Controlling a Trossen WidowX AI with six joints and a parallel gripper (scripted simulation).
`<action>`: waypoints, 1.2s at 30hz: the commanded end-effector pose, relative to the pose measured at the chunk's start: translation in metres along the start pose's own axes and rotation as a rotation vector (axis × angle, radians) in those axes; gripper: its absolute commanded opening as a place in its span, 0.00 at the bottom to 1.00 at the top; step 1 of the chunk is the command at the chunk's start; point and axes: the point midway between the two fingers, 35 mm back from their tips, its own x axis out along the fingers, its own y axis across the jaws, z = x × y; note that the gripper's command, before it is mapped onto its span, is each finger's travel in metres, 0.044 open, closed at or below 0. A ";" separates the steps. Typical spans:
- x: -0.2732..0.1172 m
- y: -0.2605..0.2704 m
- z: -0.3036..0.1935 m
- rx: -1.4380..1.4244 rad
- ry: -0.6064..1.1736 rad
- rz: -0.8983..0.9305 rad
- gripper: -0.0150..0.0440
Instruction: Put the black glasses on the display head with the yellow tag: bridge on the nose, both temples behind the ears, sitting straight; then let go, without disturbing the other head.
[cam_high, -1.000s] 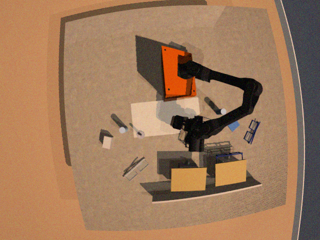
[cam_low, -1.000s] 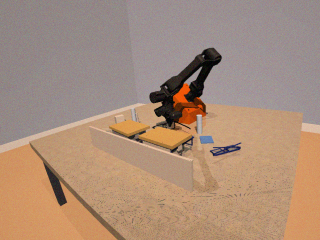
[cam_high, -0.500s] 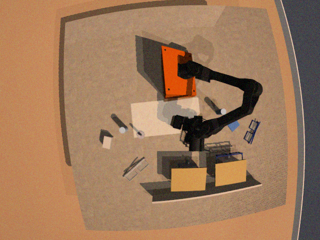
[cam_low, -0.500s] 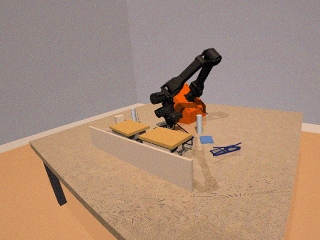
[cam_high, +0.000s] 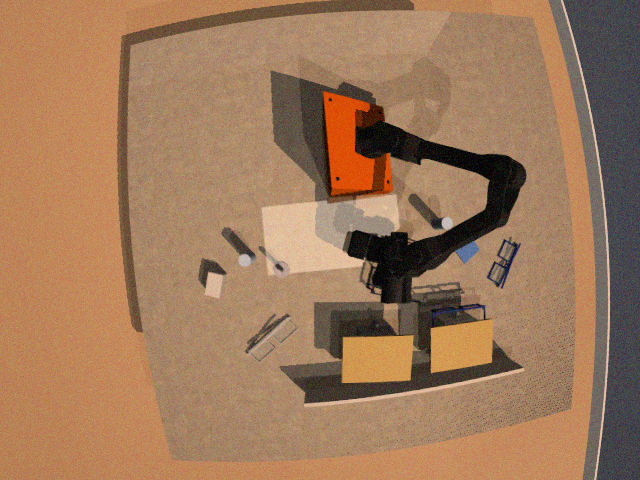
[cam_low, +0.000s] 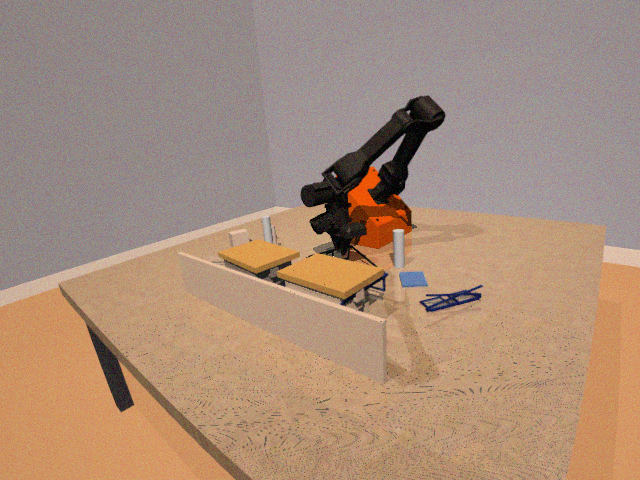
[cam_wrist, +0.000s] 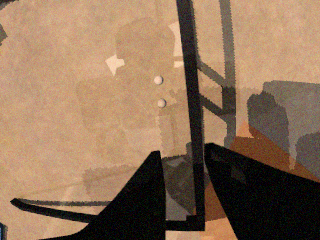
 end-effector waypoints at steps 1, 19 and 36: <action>-0.001 0.003 -0.001 0.004 0.003 0.003 0.44; -0.048 -0.004 0.001 0.014 -0.004 0.008 0.53; -0.052 0.000 0.000 -0.009 0.004 0.003 0.49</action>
